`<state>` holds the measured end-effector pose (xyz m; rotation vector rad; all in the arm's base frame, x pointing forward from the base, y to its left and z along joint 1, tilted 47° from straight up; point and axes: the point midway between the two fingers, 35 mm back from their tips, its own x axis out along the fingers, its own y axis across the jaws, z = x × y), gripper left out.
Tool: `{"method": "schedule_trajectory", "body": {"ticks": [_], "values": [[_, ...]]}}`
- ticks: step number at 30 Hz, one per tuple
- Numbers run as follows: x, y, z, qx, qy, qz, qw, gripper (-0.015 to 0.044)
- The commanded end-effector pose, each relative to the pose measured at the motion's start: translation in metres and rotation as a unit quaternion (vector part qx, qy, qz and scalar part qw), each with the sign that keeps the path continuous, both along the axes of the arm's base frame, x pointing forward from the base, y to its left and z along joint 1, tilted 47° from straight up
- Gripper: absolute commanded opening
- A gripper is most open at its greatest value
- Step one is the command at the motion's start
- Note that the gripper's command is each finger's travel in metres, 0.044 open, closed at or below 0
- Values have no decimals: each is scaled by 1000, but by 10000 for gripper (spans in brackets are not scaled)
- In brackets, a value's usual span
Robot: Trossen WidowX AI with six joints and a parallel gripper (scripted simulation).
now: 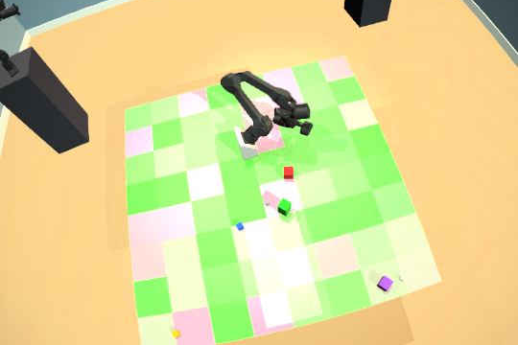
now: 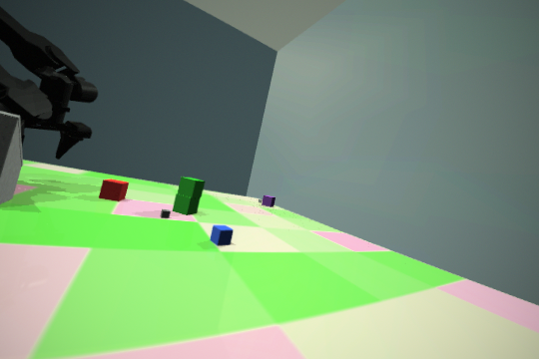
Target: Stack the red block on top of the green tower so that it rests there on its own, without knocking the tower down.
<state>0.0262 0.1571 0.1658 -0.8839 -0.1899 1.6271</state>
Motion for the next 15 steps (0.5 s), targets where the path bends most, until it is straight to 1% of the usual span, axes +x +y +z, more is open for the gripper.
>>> {"method": "schedule_trajectory", "body": {"ticks": [1, 2, 8, 15], "values": [[1, 0, 0, -1, 3, -3, 1000, 426], [3, 0, 0, -5, 12, -10, 1000, 440], [26, -3, -4, -45, 116, -102, 987, 440], [55, -12, -9, -77, 241, -217, 943, 440]]}}
